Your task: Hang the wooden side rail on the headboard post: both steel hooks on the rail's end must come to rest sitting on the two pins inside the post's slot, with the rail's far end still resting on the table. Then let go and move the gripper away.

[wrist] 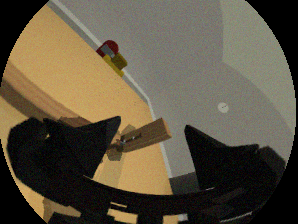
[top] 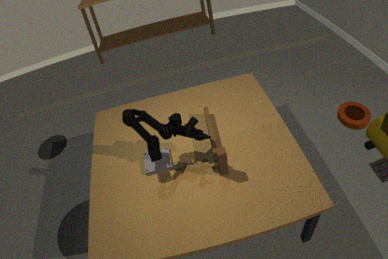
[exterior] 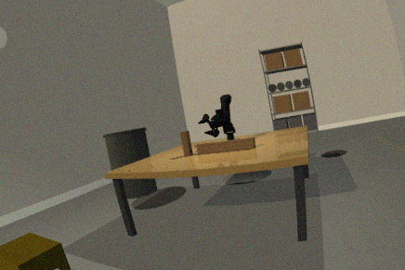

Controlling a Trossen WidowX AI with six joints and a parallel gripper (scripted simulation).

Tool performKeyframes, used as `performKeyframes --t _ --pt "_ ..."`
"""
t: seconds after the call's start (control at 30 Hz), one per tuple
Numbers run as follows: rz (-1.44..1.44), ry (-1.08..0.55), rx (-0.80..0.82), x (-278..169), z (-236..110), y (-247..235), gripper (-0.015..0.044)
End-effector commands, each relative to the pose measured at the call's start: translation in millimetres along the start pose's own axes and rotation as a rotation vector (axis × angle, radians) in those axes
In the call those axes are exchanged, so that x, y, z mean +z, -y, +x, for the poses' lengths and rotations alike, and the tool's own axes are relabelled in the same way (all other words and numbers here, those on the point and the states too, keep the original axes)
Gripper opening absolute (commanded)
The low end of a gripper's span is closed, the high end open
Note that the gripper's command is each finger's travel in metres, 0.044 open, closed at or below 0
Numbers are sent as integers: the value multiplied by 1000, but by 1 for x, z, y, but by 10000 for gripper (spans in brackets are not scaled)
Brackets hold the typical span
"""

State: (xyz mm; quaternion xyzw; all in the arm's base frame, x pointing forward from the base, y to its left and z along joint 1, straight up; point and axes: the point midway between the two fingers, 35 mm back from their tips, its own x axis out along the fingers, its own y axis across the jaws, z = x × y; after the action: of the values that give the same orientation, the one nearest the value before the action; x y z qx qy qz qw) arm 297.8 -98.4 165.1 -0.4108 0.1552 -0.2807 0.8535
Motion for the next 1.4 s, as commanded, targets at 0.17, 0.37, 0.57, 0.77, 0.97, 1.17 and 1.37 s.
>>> performKeyframes --t 0.17,0.37,0.57,0.77,0.97,1.17,1.37 --pt "977 -169 65 -102 -7 -6 440" --pt "1002 -174 64 -104 -8 -6 440" --pt "1002 -174 64 -104 -8 -6 440" --pt "1002 -174 64 -104 -8 -6 440" --pt "1002 -174 64 -104 -8 -6 440" --pt "1002 -174 64 -104 -8 -6 440" --pt "1054 -269 53 -102 6 -13 440"
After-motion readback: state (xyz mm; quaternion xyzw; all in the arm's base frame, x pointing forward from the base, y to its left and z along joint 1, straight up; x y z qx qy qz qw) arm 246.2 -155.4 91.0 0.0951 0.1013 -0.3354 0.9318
